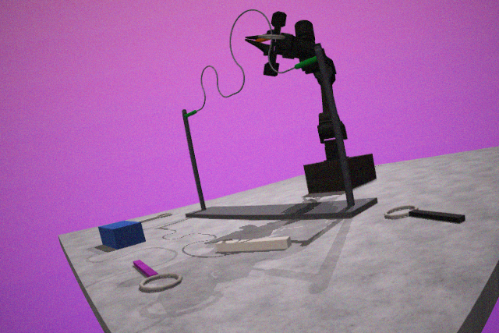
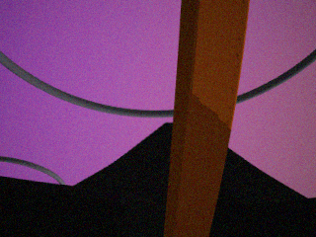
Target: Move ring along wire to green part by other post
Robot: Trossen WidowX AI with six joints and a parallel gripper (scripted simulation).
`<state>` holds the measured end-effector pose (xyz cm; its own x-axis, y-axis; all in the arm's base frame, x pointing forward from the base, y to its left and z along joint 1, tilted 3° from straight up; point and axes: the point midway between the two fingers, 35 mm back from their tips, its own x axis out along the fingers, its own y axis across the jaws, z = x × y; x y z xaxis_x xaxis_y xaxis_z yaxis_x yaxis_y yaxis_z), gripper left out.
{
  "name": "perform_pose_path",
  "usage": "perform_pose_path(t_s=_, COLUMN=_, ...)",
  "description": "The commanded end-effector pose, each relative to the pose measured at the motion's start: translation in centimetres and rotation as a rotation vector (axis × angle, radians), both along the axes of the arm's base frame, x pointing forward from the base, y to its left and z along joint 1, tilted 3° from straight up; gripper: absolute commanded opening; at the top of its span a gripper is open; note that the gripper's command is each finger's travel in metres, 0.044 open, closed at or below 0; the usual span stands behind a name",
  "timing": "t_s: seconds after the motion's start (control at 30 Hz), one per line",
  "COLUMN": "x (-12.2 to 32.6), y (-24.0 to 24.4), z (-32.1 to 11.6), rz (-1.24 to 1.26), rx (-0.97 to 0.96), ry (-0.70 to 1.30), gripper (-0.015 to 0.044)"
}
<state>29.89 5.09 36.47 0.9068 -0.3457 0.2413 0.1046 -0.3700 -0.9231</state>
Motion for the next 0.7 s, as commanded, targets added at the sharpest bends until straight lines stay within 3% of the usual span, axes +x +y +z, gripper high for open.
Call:
perform_pose_path(t_s=0.0, x=0.02, y=0.1, z=-0.08, rz=0.003, rx=-0.059, ry=0.001, gripper=-0.015)
perform_pose_path(t_s=0.67, x=0.03, y=-0.05, z=-0.18, rz=0.006, rx=-0.207, ry=-0.011, gripper=-0.015)
